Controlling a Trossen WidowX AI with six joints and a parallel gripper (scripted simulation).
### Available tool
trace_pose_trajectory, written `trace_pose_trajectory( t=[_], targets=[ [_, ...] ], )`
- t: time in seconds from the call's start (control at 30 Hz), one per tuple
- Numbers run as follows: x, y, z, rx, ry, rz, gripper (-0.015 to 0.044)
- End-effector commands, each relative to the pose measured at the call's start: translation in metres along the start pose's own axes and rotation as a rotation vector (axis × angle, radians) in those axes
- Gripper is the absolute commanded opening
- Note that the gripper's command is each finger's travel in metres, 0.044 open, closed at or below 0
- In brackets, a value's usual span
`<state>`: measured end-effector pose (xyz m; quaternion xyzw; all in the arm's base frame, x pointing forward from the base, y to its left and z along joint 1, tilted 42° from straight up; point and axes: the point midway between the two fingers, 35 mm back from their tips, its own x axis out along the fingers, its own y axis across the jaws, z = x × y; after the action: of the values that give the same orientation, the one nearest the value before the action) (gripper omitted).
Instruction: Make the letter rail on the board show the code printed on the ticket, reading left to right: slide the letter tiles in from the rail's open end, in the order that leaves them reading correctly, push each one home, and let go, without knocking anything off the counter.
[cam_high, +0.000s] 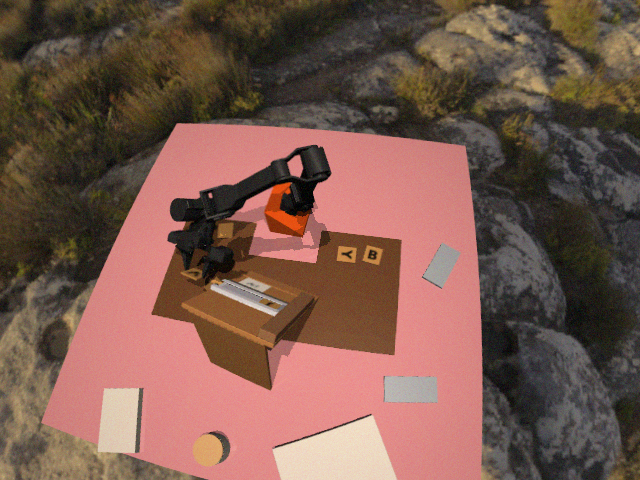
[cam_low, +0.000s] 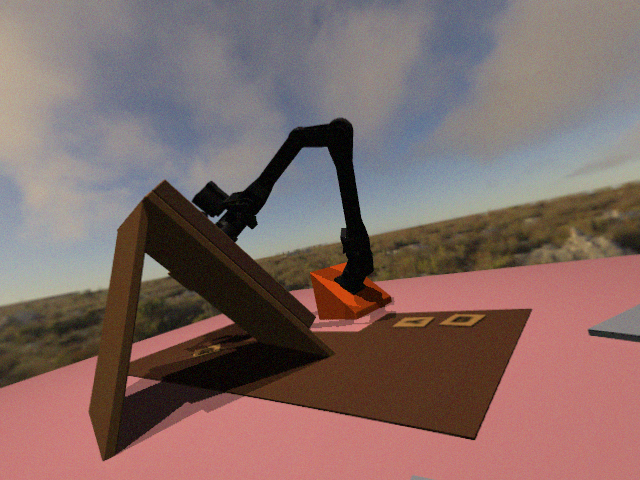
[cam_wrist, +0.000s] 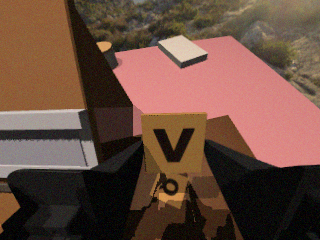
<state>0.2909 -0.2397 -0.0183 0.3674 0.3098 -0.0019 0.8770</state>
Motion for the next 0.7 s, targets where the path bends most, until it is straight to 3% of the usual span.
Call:
trace_pose_trajectory(
  t=[0.0,0.67],
  targets=[
    [0.0,0.003,-0.001,0.003,0.0,-0.004,0.0],
    [0.0,0.013,-0.001,0.003,0.001,-0.003,0.0]
  ],
)
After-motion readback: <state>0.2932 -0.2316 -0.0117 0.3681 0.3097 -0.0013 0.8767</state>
